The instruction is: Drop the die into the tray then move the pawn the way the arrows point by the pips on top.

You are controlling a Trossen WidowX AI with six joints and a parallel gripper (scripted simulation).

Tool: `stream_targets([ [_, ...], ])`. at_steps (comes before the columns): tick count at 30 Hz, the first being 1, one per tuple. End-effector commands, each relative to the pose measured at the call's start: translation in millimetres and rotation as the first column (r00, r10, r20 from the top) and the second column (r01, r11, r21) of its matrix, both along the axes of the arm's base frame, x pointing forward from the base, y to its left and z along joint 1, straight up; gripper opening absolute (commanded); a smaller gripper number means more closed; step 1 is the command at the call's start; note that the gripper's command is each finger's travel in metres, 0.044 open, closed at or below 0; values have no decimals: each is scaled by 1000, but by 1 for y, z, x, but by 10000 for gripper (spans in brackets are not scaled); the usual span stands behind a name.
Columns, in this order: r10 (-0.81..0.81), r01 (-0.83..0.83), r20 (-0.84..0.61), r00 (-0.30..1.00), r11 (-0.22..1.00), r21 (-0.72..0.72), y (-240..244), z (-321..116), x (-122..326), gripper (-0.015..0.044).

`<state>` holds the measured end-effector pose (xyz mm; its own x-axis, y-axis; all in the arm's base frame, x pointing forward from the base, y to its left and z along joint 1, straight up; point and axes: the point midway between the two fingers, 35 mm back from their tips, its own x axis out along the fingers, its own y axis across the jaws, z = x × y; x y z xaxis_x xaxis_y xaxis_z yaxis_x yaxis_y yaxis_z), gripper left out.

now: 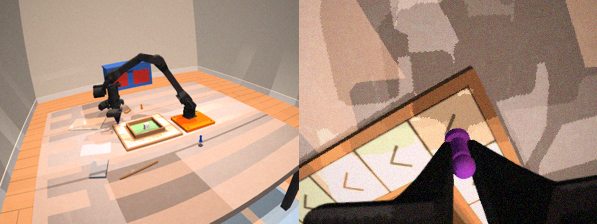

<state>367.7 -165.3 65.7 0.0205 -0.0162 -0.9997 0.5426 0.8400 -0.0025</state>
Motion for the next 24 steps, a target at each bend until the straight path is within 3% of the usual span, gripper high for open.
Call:
stream_targets([
  [1, -7, 7, 11, 1000, 1000, -1, 0, 0, 1, 0],
  [11, -7, 7, 11, 1000, 1000, -1, 0, -15, 2, 0],
  [21, 0, 0, 11, 1000, 1000, -5, -1, -8, 2, 262],
  [24, -5, 5, 11, 1000, 1000, -2, 0, 28, 2, 341],
])
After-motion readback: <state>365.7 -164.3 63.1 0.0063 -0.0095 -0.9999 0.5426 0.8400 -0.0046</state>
